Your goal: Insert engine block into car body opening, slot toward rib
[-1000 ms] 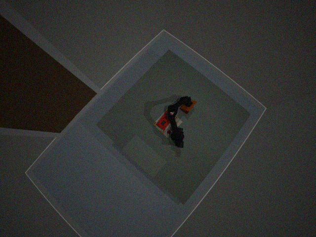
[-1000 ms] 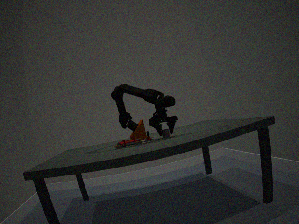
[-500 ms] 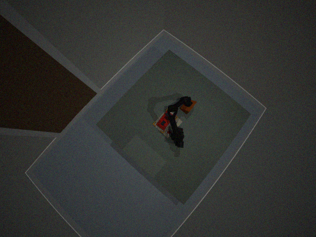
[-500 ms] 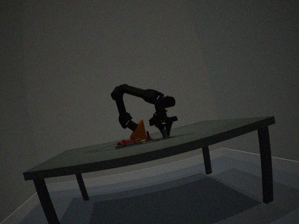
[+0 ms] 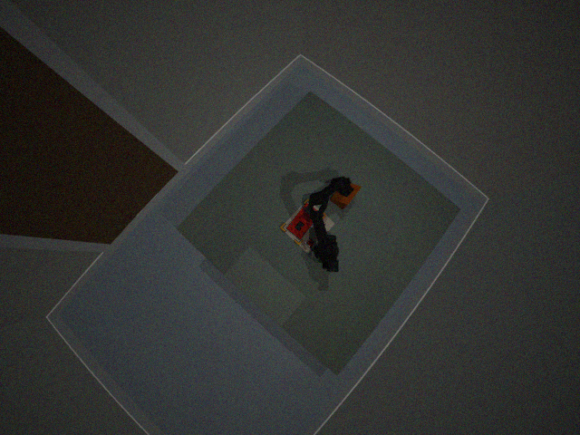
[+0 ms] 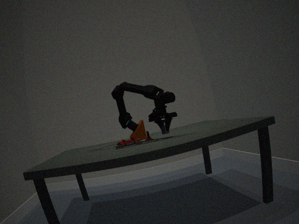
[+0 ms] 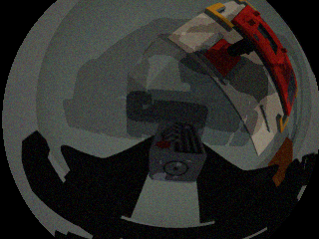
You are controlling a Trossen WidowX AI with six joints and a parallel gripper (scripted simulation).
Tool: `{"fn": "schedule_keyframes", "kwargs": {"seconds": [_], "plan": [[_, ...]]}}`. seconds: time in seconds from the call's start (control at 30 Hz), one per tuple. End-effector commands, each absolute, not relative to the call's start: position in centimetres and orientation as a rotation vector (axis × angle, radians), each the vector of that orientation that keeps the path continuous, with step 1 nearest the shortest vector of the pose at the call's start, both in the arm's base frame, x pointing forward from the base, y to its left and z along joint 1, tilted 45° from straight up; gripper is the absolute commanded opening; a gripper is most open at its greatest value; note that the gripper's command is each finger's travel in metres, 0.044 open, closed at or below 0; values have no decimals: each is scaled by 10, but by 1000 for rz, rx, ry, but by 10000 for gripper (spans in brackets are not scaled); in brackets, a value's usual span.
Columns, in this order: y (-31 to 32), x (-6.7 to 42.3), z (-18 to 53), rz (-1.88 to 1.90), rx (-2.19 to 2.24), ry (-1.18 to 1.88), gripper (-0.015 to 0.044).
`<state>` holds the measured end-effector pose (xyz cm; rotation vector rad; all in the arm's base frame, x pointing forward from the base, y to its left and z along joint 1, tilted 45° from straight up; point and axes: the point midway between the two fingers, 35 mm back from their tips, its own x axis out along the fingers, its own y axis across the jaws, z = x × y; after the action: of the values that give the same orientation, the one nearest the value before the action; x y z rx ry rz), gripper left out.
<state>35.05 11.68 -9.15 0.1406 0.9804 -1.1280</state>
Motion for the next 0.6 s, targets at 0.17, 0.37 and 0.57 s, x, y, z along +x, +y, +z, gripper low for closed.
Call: {"fn": "schedule_keyframes", "kwargs": {"seconds": [0.17, 0.37, 0.57], "plan": [[139, 353, -71, -1121, 151, 982, 0], [152, 352, -57, -1118, 152, 983, 0], [165, 350, -43, -1116, 152, 984, 0]]}}
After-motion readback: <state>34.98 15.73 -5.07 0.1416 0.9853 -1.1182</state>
